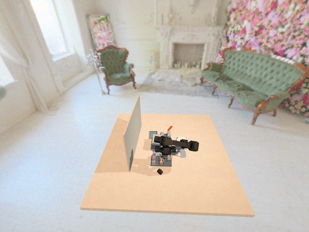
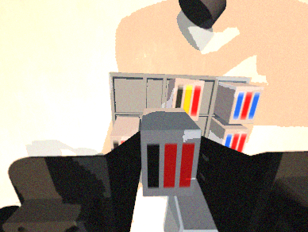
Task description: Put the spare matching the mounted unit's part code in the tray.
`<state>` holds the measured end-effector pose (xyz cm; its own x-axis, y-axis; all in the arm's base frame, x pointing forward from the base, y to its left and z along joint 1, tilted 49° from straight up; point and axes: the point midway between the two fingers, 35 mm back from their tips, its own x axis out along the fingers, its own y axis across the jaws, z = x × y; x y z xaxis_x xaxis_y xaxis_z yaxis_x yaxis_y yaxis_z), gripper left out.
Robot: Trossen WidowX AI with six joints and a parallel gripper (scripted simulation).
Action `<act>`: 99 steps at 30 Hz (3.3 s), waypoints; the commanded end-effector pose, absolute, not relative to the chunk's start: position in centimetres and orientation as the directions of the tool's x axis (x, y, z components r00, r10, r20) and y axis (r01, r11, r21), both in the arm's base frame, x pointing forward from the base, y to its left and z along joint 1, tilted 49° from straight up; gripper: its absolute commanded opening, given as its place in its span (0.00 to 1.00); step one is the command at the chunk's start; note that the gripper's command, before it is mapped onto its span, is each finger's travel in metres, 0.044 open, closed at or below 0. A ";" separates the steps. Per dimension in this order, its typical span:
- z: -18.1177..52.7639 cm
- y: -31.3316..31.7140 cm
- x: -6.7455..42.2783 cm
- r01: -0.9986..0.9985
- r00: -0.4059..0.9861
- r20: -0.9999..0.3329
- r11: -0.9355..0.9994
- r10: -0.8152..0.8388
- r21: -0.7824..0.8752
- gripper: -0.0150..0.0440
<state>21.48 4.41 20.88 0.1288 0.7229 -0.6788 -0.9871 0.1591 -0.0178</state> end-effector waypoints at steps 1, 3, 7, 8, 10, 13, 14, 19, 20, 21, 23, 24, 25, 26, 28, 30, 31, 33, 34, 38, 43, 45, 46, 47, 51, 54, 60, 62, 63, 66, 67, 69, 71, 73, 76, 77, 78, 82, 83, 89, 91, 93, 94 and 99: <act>20.4 3.0 23.2 -0.987 0.133 -0.690 0.161 0.712 -0.024 0.25; 20.1 2.3 23.9 -0.986 0.134 -0.693 0.163 0.708 -0.025 0.25; 19.4 1.0 25.2 -0.986 0.135 -0.698 0.164 0.704 -0.026 0.25; 19.2 0.7 25.5 -0.986 0.135 -0.699 0.164 0.703 -0.026 0.25; 18.8 -0.1 26.1 -0.986 0.135 -0.701 0.166 0.700 -0.025 0.25; 18.2 -1.2 27.0 -0.985 0.136 -0.705 0.168 0.696 -0.023 0.25; 17.9 -1.5 27.3 -0.985 0.136 -0.707 0.169 0.694 -0.023 0.25; 16.7 -3.3 28.7 -0.985 0.138 -0.711 0.170 0.690 -0.026 0.25; 16.4 -3.7 29.0 -0.985 0.138 -0.711 0.170 0.689 -0.026 0.25; 16.1 -4.1 29.3 -0.985 0.139 -0.712 0.171 0.688 -0.027 0.25; 15.6 -4.8 29.8 -0.985 0.139 -0.713 0.171 0.687 -0.028 0.25; 15.3 -5.2 30.0 -0.985 0.140 -0.714 0.171 0.686 -0.029 0.25; 15.0 -5.6 30.3 -0.985 0.140 -0.715 0.171 0.685 -0.029 0.25; 14.7 -5.9 30.5 -0.985 0.140 -0.715 0.171 0.685 -0.030 0.25; 14.0 -6.7 31.0 -0.985 0.141 -0.716 0.171 0.683 -0.031 0.25; 13.3 -7.5 31.4 -0.985 0.142 -0.717 0.171 0.682 -0.032 0.25; 13.0 -7.8 31.6 -0.985 0.142 -0.718 0.171 0.681 -0.033 0.25; 12.3 -8.6 32.0 -0.985 0.143 -0.719 0.171 0.680 -0.034 0.25; 11.9 -9.0 32.1 -0.985 0.143 -0.719 0.171 0.680 -0.034 0.25; 10.4 -10.5 32.8 -0.985 0.144 -0.721 0.170 0.678 -0.036 0.25; 8.4 -12.4 33.4 -0.985 0.145 -0.722 0.170 0.677 -0.038 0.25; 7.6 -13.1 33.5 -0.985 0.144 -0.722 0.169 0.677 -0.038 0.25; 7.3 -13.5 33.5 -0.985 0.143 -0.721 0.168 0.678 -0.038 0.25; 6.9 -13.8 33.5 -0.985 0.143 -0.721 0.168 0.678 -0.037 0.25; 5.5 -15.1 33.6 -0.986 0.143 -0.719 0.163 0.680 -0.042 0.25; 4.5 -16.0 33.6 -0.986 0.145 -0.719 0.157 0.680 -0.050 0.25; 1.5 -18.6 33.2 -0.983 0.153 -0.721 0.176 0.676 -0.044 0.25; 0.5 -19.4 33.0 -0.982 0.156 -0.722 0.182 0.674 -0.042 0.25; 0.0 -19.8 32.9 -0.982 0.157 -0.722 0.185 0.674 -0.041 0.25; -1.1 -20.9 32.3 -0.979 0.166 -0.727 0.198 0.666 -0.042 0.25; -1.5 -21.1 32.2 -0.979 0.165 -0.727 0.198 0.667 -0.041 0.25; -2.0 -21.3 32.1 -0.980 0.163 -0.724 0.195 0.670 -0.040 0.25; -2.8 -21.7 31.8 -0.981 0.159 -0.720 0.189 0.675 -0.039 0.25; -3.7 -22.0 31.6 -0.983 0.154 -0.715 0.182 0.682 -0.037 0.25; -5.1 -22.5 31.1 -0.984 0.146 -0.706 0.172 0.693 -0.035 0.25; -5.5 -22.7 31.0 -0.985 0.144 -0.703 0.169 0.696 -0.034 0.25; -6.0 -22.8 30.8 -0.986 0.142 -0.700 0.166 0.700 -0.034 0.25; -7.8 -23.3 30.1 -0.988 0.134 -0.687 0.153 0.714 -0.033 0.25; -8.2 -23.4 30.0 -0.988 0.132 -0.684 0.150 0.718 -0.033 0.25; -9.3 -23.6 29.5 -0.989 0.127 -0.675 0.142 0.726 -0.033 0.25; -9.3 -23.6 29.5 -0.989 0.127 -0.675 0.142 0.726 -0.033 0.25; -9.4 -23.5 29.5 -0.989 0.127 -0.675 0.142 0.726 -0.033 0.25; -9.5 -23.5 29.5 -0.989 0.127 -0.675 0.142 0.726 -0.033 0.25; -9.7 -23.2 29.6 -0.989 0.127 -0.676 0.142 0.726 -0.033 0.25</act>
<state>29.62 -23.37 -9.44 0.1284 0.7262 -0.6754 -0.9889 0.1451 -0.0320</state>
